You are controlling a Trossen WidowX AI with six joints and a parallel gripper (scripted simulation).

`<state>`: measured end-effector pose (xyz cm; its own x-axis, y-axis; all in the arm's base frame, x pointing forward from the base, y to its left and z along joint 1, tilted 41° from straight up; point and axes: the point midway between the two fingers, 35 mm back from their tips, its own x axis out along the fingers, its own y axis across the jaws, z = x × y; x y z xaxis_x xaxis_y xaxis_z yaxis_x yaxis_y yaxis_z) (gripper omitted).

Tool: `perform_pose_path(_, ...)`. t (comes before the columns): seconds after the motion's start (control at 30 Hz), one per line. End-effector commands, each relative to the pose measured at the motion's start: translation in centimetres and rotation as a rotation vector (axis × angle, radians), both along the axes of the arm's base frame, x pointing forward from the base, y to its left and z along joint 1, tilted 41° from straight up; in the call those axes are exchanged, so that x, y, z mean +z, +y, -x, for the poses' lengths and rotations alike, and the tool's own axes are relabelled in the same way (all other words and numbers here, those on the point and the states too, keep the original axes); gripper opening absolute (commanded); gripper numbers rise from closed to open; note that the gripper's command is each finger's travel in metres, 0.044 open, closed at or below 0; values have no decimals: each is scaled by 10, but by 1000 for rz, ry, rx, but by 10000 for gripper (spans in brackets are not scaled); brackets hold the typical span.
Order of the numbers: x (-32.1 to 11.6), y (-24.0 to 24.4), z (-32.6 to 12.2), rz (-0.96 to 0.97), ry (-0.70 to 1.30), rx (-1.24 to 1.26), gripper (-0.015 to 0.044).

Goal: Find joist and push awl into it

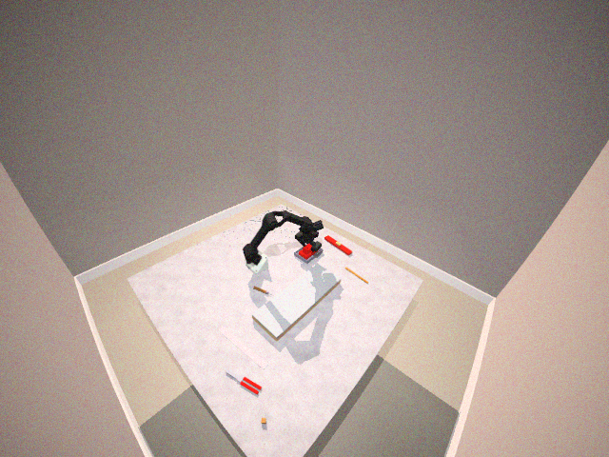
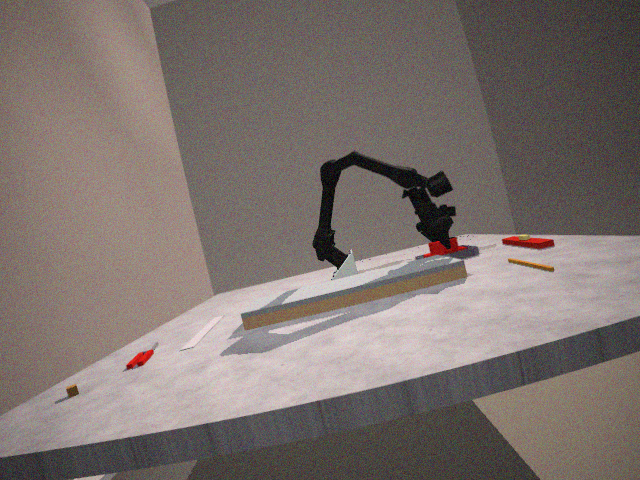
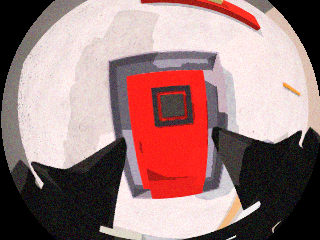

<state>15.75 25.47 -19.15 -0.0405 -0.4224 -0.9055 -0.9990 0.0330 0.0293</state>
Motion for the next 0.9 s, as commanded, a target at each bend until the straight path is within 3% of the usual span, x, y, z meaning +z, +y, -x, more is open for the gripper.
perform_pose_path(0.0, 29, 32, -4, -26, -10, -1, 440)
perform_pose_path(0.13, 66, 57, -3, -26, -9, -1, 440)
perform_pose_path(0.27, 60, 44, -11, -19, -48, -69, 440)
perform_pose_path(0.5, 135, -17, -68, -13, -430, -818, 440)
perform_pose_path(0.87, 204, -108, -97, -13, -858, -1660, 440)
